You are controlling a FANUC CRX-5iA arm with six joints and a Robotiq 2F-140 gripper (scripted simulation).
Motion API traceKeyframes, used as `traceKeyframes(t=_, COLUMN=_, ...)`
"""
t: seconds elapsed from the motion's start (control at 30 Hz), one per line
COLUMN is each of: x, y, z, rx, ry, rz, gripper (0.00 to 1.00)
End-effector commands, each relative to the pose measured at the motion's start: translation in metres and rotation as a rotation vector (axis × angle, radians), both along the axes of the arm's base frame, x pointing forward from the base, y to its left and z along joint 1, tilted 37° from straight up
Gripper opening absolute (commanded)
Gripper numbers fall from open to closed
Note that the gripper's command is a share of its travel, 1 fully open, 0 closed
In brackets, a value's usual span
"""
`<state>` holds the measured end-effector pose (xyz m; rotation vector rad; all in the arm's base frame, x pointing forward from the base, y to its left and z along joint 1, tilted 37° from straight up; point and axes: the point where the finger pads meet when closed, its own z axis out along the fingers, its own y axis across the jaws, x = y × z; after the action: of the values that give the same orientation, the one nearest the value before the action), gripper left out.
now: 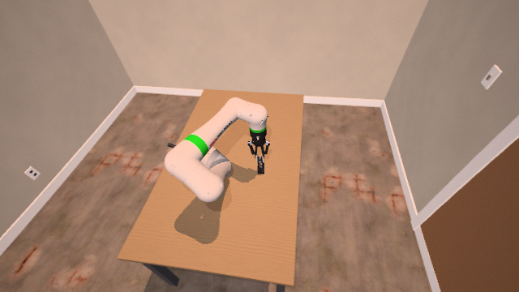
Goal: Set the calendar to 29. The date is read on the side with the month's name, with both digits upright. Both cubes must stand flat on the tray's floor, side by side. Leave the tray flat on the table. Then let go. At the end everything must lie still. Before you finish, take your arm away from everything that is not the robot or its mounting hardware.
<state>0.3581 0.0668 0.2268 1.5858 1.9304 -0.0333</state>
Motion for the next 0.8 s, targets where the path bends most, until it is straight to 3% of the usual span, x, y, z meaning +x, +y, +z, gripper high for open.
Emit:
traceKeyframes(t=0.0, x=0.002, y=-0.001, z=-0.003, rx=0.001, ry=0.000, rz=0.001, gripper=0.17)
traceKeyframes(t=0.77, x=0.026, y=-0.021, z=-0.045, rx=0.001, ry=0.000, rz=0.001, gripper=0.17)
